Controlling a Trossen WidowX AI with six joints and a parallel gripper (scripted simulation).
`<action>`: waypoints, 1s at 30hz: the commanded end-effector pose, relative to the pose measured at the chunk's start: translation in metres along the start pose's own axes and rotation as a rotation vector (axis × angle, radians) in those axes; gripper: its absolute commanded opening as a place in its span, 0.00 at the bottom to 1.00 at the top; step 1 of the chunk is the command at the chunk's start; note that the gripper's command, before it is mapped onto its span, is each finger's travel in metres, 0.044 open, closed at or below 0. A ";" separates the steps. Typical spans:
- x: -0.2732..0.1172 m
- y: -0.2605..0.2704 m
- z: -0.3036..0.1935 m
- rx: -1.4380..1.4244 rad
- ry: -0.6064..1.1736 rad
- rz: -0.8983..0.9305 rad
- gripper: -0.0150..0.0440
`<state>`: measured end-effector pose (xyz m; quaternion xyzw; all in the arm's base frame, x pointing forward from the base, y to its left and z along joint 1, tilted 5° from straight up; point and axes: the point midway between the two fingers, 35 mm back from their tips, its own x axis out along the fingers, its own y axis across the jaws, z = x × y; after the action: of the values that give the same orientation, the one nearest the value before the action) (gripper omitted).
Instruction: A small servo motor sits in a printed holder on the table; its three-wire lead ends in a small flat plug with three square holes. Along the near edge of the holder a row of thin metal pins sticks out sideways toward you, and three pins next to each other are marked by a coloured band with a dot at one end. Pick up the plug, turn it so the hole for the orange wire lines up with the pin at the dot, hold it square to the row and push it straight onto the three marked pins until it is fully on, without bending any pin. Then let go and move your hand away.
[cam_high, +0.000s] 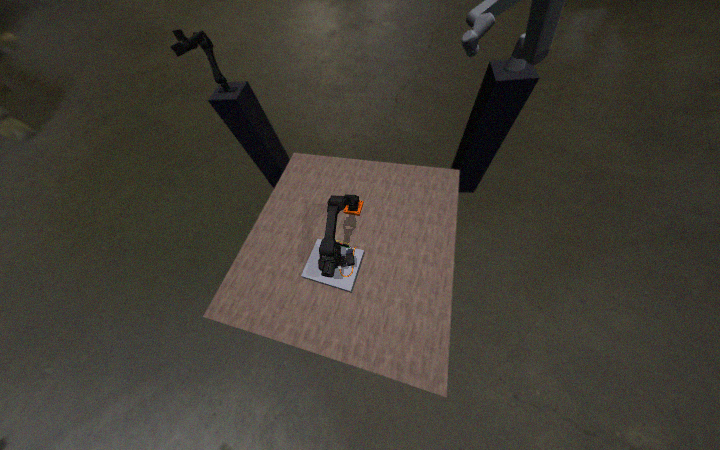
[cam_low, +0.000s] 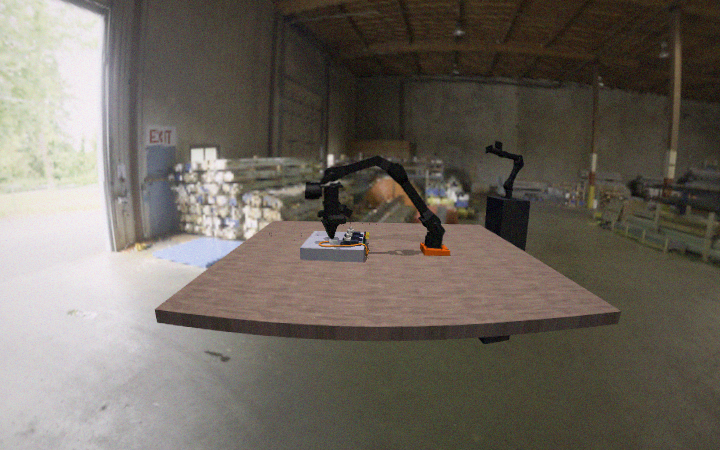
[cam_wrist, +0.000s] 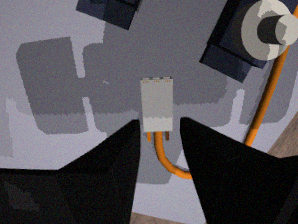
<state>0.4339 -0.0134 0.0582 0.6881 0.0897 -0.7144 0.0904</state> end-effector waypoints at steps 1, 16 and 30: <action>0.004 0.001 0.000 0.005 0.000 0.003 0.45; 0.016 0.001 0.000 0.005 0.000 0.003 0.29; -0.019 0.001 -0.001 0.005 0.000 0.003 0.25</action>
<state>0.4347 -0.0136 0.0650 0.6861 0.0896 -0.7163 0.0899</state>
